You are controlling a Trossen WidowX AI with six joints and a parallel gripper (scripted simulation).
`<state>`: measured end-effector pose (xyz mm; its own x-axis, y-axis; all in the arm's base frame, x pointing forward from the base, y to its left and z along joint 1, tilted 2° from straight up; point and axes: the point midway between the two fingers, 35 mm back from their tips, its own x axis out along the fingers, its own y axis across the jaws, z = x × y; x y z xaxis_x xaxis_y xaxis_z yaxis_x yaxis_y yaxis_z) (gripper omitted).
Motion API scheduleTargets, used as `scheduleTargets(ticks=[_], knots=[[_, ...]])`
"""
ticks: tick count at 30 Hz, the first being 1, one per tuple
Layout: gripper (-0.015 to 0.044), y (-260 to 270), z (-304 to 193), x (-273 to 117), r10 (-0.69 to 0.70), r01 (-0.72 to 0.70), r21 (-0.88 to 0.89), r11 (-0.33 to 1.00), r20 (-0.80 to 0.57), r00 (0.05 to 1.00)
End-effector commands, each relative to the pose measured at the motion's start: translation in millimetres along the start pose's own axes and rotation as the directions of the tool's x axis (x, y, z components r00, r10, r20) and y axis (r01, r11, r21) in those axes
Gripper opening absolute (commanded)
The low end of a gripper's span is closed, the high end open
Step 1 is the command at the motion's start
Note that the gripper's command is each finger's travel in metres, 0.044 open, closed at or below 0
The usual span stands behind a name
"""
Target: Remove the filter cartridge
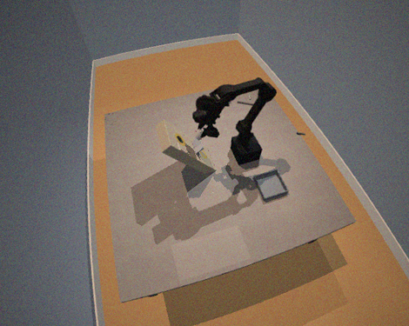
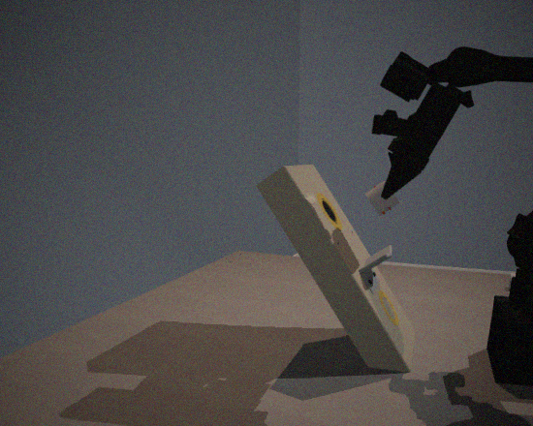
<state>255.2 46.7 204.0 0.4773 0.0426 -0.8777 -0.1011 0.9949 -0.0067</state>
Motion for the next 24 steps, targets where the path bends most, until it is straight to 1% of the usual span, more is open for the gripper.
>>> scheduleTargets(ticks=[1,13,15,24], knots=[[0.0,10.5,2.2,1.6,-0.004,0.004,0.006,1.0,0.004,1.0],[0.0,51.9,-0.4,4.9,-0.001,0.001,0.007,1.0,0.013,1.0],[0.0,47.6,-2.3,4.3,0.012,-0.012,-0.015,1.0,0.004,1.0],[0.0,93.1,-17.6,-1.1,0.133,-0.133,-0.224,0.965,-0.013,0.991]])
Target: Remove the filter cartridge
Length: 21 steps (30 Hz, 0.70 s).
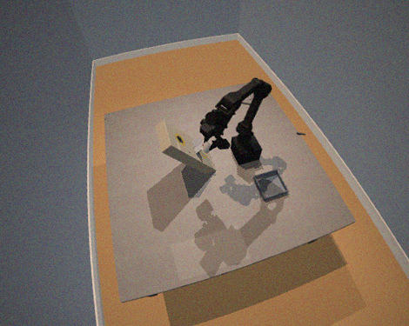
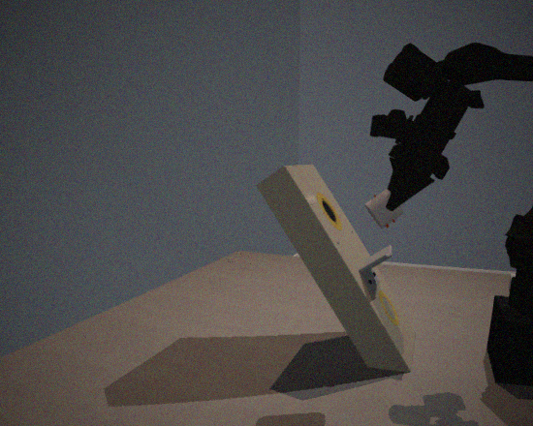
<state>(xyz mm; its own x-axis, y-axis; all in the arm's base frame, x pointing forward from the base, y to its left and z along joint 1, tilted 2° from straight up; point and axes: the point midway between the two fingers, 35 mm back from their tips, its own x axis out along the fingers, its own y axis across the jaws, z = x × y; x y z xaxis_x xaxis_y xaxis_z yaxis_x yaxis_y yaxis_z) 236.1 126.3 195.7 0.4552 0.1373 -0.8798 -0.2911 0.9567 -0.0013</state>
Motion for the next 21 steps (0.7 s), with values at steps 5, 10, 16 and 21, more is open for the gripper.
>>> scheduleTargets(ticks=[5,10,16,21], knots=[[0.0,39.0,-9.7,-3.8,0.106,-0.105,-0.178,0.978,-0.004,0.994],[0.0,64.4,-19.5,-7.5,0.173,-0.171,-0.294,0.94,-0.02,0.985],[0.0,93.3,-34.1,-13.6,0.25,-0.247,-0.425,0.871,-0.048,0.967],[0.0,115.8,-48.6,-20.1,0.31,-0.304,-0.526,0.794,-0.079,0.947]])
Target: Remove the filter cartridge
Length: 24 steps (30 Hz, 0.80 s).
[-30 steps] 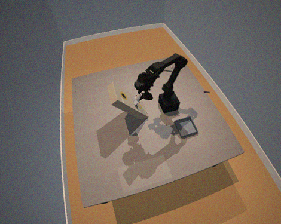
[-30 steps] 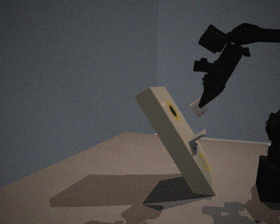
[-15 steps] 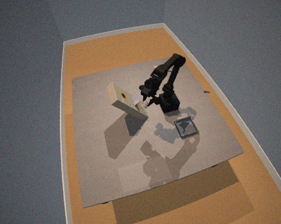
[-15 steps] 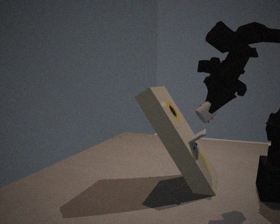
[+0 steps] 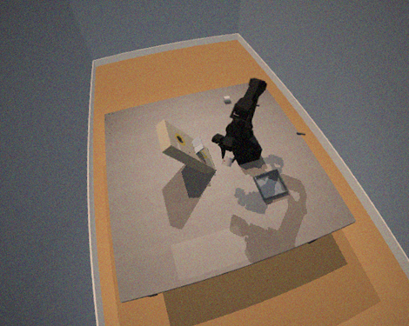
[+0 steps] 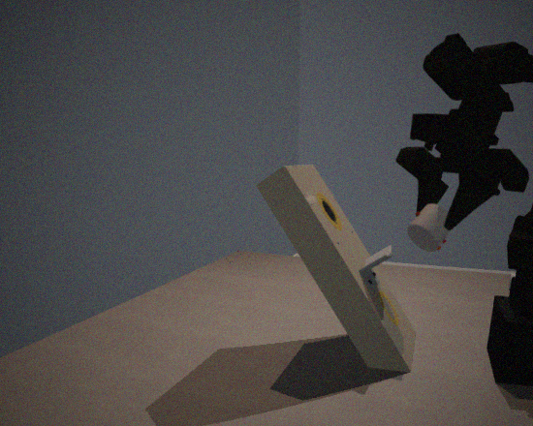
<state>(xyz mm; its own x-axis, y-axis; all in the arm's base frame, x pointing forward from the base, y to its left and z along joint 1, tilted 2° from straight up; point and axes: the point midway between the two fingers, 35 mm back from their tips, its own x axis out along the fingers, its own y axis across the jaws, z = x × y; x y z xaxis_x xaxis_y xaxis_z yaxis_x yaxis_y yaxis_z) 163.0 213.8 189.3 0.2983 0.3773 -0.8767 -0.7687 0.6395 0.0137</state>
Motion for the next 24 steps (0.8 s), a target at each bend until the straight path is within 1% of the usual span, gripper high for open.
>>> scheduleTargets(ticks=[1,11,17,24], knots=[[0.0,18.8,-0.9,-0.9,0.051,-0.051,-0.085,0.995,0.008,0.999],[0.0,71.7,-11.8,-3.7,0.188,-0.182,-0.316,0.931,-0.011,0.982],[0.0,78.3,-14.2,-2.1,0.202,-0.195,-0.34,0.92,-0.015,0.979],[0.0,110.2,-31.7,16.5,0.256,-0.247,-0.43,0.868,-0.036,0.966]])
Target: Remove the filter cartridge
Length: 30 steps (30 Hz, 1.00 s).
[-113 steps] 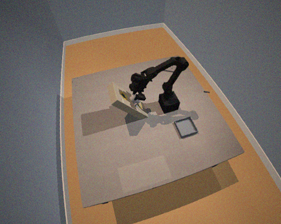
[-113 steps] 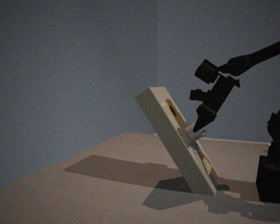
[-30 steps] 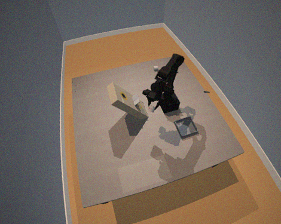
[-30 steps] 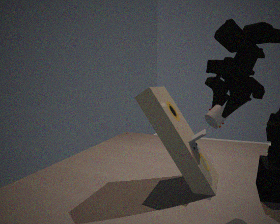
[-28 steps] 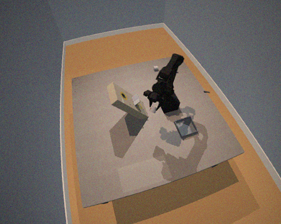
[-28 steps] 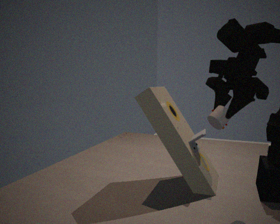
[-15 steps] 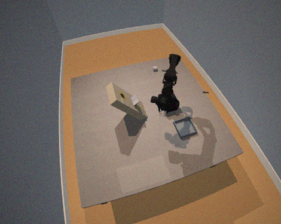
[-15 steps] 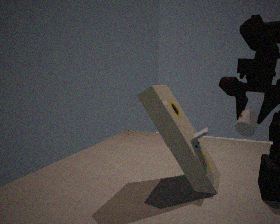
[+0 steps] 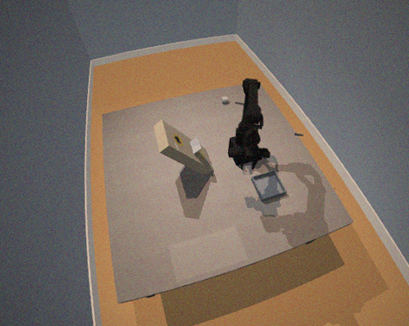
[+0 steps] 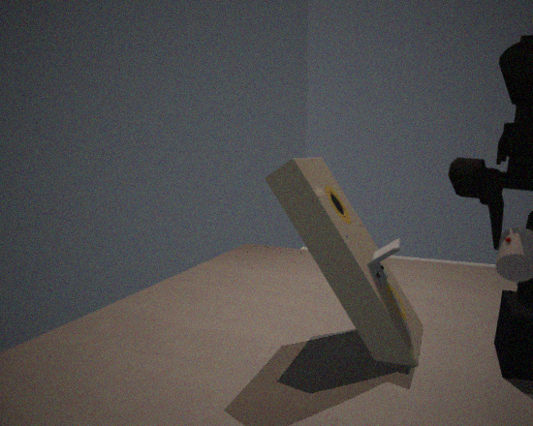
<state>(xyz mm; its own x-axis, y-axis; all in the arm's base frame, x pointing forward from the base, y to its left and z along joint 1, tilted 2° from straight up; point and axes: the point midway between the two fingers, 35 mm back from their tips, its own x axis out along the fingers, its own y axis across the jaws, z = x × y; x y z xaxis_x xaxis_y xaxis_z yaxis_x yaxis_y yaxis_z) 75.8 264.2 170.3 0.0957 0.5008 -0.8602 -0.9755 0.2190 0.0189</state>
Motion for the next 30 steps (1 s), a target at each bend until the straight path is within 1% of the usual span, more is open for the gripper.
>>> scheduleTargets(ticks=[1,15,30], knots=[[0.0,15.9,-3.7,13.0,0.034,-0.034,-0.053,0.998,-0.003,0.999],[0.0,82.7,-33.5,55.0,0.156,-0.156,-0.253,0.955,-0.02,0.988],[0.0,146.0,-89.9,82.7,0.278,-0.278,-0.45,0.849,-0.067,0.958]])
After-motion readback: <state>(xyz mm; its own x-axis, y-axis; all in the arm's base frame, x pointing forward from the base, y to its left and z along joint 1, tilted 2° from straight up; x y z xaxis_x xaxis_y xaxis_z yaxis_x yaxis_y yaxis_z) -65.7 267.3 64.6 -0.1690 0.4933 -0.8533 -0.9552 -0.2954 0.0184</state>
